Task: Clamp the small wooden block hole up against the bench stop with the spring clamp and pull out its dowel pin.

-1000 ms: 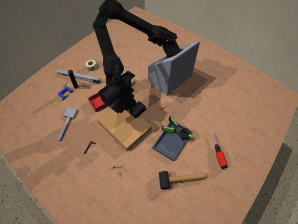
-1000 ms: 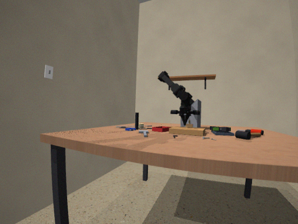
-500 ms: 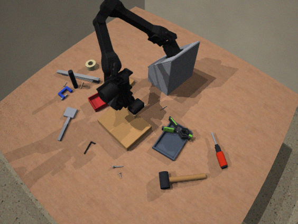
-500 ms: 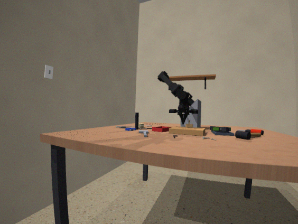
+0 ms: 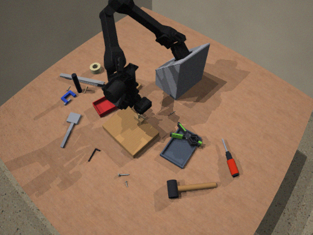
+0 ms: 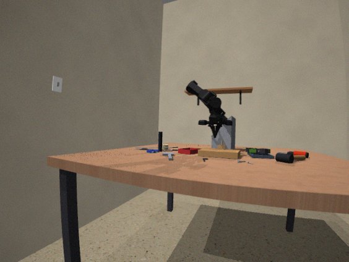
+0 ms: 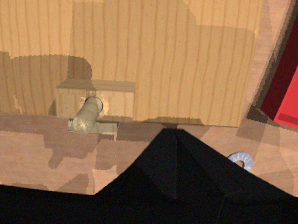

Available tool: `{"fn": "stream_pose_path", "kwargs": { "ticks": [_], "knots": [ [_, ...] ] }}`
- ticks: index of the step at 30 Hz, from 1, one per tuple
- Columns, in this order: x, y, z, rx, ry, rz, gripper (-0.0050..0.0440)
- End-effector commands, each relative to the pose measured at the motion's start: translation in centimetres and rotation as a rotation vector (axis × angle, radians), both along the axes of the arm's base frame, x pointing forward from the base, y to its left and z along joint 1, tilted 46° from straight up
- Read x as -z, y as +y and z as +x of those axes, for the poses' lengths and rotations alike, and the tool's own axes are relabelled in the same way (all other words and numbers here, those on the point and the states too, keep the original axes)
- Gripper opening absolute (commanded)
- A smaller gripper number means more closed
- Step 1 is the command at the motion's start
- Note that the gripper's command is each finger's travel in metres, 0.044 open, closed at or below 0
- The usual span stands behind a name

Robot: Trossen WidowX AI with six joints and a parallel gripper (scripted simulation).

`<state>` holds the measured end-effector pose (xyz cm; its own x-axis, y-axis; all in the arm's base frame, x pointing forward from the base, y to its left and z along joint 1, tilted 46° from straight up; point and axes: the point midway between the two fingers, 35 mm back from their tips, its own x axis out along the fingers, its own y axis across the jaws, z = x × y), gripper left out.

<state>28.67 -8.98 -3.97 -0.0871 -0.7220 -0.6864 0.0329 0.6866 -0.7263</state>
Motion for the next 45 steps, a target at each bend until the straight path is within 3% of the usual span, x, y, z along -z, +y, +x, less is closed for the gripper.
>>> {"fn": "stream_pose_path", "kwargs": {
  "ticks": [1, 4, 45],
  "knots": [
    [-0.8, 0.6, 0.3, 0.005, -0.017, 0.003, 0.0],
    [-0.8, 0.6, 0.3, 0.005, -0.017, 0.003, 0.0],
    [5.1, 10.5, -1.1, -0.609, 0.582, 0.114, 0.037]
  ]
}}
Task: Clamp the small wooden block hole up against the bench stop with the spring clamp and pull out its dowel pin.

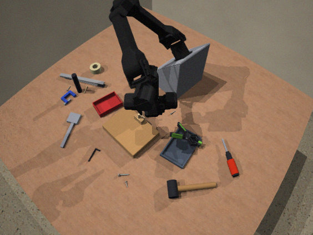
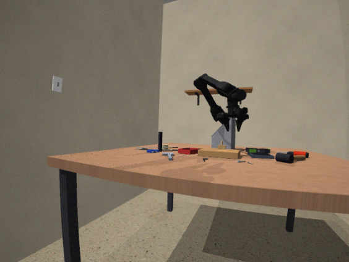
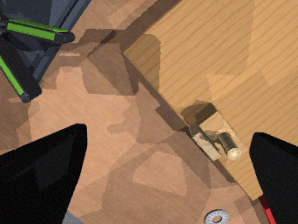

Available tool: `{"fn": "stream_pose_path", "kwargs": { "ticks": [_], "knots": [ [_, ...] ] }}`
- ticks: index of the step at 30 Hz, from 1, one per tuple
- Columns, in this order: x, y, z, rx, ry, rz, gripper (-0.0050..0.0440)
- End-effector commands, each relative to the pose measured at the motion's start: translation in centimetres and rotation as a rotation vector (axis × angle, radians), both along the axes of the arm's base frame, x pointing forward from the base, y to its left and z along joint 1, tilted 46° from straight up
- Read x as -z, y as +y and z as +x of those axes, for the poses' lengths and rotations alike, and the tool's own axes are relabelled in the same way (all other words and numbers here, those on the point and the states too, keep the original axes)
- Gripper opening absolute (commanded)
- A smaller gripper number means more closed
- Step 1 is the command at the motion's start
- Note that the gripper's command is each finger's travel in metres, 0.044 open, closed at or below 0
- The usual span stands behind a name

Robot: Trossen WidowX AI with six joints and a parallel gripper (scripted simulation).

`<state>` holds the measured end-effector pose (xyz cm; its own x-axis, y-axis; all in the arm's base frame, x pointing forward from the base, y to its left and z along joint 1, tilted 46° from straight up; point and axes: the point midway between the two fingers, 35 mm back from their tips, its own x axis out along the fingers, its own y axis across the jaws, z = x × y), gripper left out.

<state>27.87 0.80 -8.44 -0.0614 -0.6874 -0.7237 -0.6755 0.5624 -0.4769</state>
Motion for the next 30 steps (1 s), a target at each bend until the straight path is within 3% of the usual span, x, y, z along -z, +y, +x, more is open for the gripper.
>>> {"fn": "stream_pose_path", "kwargs": {
  "ticks": [1, 7, 30],
  "knots": [
    [0.8, 1.0, -0.4, -0.062, 0.068, 0.007, 0.038],
    [1.7, 2.5, -1.1, -0.167, 0.169, 0.016, 0.044],
    [4.4, 6.9, -4.0, -0.488, 0.493, 0.029, 0.044]
  ]
}}
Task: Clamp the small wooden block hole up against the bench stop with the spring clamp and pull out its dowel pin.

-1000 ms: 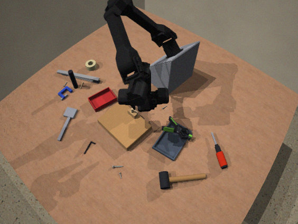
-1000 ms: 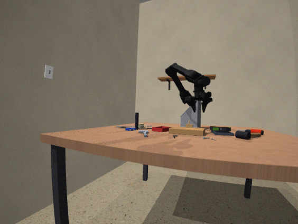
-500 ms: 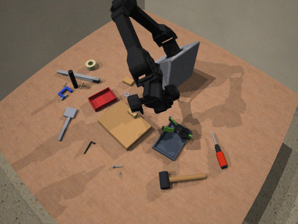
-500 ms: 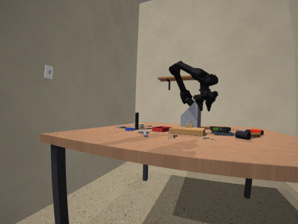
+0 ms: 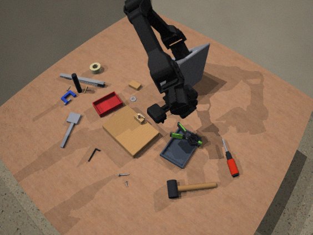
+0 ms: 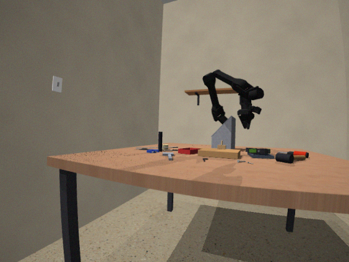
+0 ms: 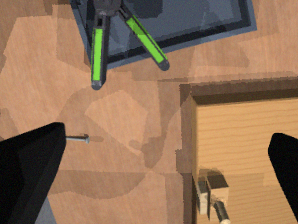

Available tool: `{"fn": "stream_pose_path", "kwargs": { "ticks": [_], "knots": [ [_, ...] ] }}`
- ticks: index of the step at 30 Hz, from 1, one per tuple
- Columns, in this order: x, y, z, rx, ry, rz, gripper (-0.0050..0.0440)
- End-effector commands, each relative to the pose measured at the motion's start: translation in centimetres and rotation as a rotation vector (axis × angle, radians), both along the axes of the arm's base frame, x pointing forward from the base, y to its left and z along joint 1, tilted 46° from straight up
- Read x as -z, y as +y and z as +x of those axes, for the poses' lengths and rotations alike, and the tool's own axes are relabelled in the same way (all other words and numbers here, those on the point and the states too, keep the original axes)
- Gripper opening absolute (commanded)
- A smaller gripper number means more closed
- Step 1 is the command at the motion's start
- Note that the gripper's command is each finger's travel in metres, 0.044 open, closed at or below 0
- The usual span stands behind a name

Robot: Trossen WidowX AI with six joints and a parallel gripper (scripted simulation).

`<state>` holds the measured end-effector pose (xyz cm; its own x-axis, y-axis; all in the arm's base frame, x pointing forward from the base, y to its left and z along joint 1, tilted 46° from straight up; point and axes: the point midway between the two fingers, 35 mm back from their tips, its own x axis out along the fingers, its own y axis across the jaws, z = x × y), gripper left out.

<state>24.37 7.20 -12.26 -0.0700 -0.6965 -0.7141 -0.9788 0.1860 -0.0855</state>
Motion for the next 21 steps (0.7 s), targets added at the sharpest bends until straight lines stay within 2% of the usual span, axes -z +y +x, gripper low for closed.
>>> {"fn": "stream_pose_path", "kwargs": {
  "ticks": [1, 11, 17, 21],
  "knots": [
    [0.7, 0.7, -0.7, -0.056, 0.065, -0.002, 0.044],
    [2.0, 2.5, -2.6, -0.218, 0.231, -0.006, 0.044],
    [2.2, 2.6, -2.7, -0.229, 0.242, -0.007, 0.044],
    [3.3, 1.5, -2.7, -0.229, 0.242, -0.006, 0.044]
  ]
}}
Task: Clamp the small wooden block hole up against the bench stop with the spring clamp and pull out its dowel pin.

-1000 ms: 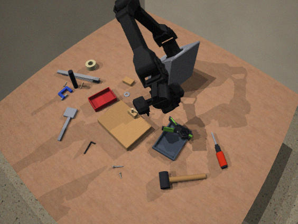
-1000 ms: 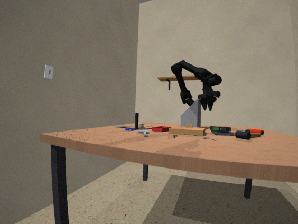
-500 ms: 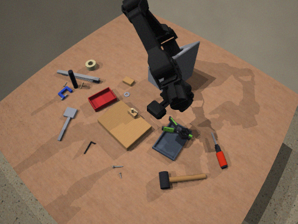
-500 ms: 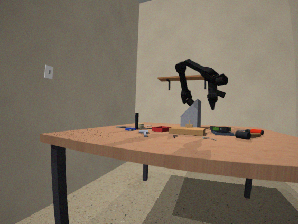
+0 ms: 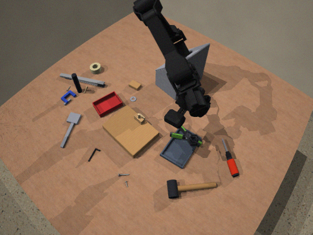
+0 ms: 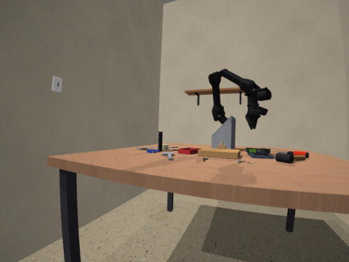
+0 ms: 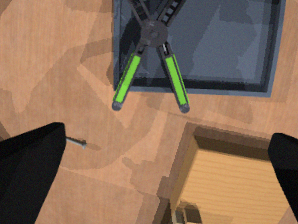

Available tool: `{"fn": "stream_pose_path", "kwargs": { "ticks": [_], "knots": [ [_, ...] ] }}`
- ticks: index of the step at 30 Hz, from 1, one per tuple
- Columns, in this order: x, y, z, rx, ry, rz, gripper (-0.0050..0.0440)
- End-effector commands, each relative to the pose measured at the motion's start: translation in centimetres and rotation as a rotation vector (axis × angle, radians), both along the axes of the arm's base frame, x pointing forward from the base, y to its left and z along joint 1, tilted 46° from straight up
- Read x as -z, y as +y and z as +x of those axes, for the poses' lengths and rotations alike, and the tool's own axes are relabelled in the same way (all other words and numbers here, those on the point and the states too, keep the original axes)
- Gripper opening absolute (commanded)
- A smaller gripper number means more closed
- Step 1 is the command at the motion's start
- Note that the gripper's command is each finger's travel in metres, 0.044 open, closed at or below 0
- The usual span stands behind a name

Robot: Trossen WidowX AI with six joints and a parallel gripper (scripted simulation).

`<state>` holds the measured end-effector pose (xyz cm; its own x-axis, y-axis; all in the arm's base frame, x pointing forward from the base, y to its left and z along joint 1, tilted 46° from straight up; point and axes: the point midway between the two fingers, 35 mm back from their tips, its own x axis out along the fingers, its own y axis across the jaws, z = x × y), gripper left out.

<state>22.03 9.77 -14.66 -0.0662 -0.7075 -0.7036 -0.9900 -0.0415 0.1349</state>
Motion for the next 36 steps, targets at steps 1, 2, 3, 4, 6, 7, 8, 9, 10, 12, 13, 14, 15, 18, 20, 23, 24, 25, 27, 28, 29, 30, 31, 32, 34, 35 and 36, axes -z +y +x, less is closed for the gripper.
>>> {"fn": "stream_pose_path", "kwargs": {
  "ticks": [1, 2, 3, 4, 6, 7, 8, 9, 10, 12, 13, 14, 15, 18, 20, 23, 24, 25, 27, 28, 29, 30, 31, 32, 34, 35, 36],
  "knots": [
    [1.2, -1.4, -0.3, -0.002, 0.019, -0.014, 0.044],
    [1.6, -1.7, -0.4, -0.002, 0.019, -0.014, 0.044],
    [1.9, -2.0, -0.4, -0.002, 0.019, -0.014, 0.044],
    [2.2, -2.3, -0.4, -0.002, 0.019, -0.014, 0.044],
    [2.8, -3.0, -0.5, -0.002, 0.019, -0.014, 0.044],
    [3.1, -3.3, -0.5, -0.002, 0.019, -0.014, 0.044],
    [3.1, -3.3, -0.5, -0.002, 0.019, -0.014, 0.044],
    [3.1, -3.3, -0.5, -0.002, 0.019, -0.014, 0.044],
    [3.4, -3.6, -0.5, -0.002, 0.019, -0.014, 0.044],
    [4.0, -4.2, -0.7, -0.002, 0.019, -0.014, 0.044],
    [4.3, -4.6, -0.7, -0.002, 0.019, -0.014, 0.044],
    [4.6, -4.9, -0.8, -0.002, 0.019, -0.015, 0.044],
    [4.8, -5.2, -0.9, -0.002, 0.019, -0.015, 0.044],
    [5.2, -5.7, -1.0, -0.001, 0.019, -0.016, 0.044],
    [5.2, -5.7, -1.0, -0.001, 0.019, -0.016, 0.044],
    [5.3, -5.7, -1.0, -0.001, 0.019, -0.016, 0.044],
    [5.4, -5.9, -1.0, -0.002, 0.019, -0.015, 0.044],
    [5.4, -5.9, -1.0, -0.002, 0.019, -0.015, 0.044],
    [5.7, -6.1, -1.0, -0.002, 0.019, -0.015, 0.044],
    [6.0, -6.5, -1.0, -0.002, 0.019, -0.015, 0.044],
    [6.3, -6.8, -1.1, -0.002, 0.019, -0.015, 0.044],
    [6.6, -7.1, -1.1, -0.002, 0.019, -0.015, 0.044],
    [6.9, -7.4, -1.1, -0.002, 0.019, -0.015, 0.044],
    [7.2, -7.7, -1.2, -0.002, 0.019, -0.015, 0.044],
    [7.6, -8.2, -1.3, -0.001, 0.019, -0.016, 0.044],
    [7.7, -8.2, -1.3, -0.001, 0.019, -0.016, 0.044],
    [7.7, -8.2, -1.3, -0.001, 0.019, -0.016, 0.044]
  ]
}}
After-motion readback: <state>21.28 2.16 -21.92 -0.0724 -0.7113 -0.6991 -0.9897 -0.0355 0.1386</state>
